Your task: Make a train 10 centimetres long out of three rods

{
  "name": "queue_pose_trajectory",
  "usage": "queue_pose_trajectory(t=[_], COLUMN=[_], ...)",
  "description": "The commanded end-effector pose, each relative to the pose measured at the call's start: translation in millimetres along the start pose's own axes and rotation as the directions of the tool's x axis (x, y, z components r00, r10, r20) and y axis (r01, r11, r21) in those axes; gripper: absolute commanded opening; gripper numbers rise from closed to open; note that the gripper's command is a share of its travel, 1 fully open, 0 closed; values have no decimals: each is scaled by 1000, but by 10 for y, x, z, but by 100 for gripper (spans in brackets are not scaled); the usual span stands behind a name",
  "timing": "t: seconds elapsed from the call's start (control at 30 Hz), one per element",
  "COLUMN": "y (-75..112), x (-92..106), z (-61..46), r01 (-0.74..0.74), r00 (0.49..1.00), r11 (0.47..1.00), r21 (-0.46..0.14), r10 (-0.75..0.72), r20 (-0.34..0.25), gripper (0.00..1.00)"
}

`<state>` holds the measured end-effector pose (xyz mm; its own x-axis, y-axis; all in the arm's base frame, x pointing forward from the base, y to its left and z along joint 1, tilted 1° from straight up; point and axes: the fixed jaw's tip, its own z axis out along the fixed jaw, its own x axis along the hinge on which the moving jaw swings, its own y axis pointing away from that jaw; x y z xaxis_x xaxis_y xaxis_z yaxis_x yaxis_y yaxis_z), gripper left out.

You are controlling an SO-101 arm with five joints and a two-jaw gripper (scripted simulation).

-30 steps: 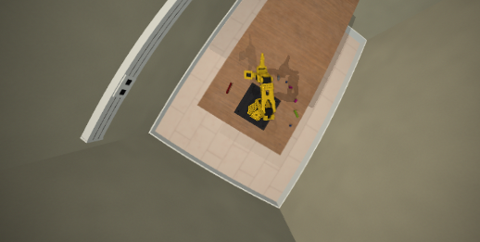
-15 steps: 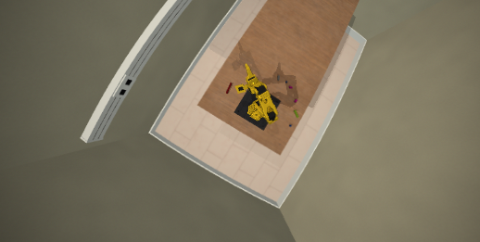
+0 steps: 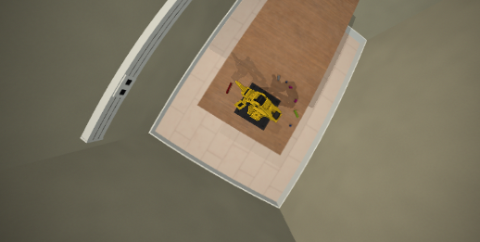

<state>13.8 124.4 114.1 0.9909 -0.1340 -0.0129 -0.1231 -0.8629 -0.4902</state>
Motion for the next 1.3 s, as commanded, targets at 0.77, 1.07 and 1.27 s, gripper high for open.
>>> queue_pose_trajectory(t=[0.77, 1.07, 1.27], y=[91, 140, 140], x=[-106, -113, -113], z=[-10, 11, 11], r01=[60, 57, 57], r00=[997, 997, 997], r11=[998, 997, 997], r21=[-17, -43, -43], r10=[-59, -55, -55], r20=[45, 47, 47], gripper=[100, 100, 100])
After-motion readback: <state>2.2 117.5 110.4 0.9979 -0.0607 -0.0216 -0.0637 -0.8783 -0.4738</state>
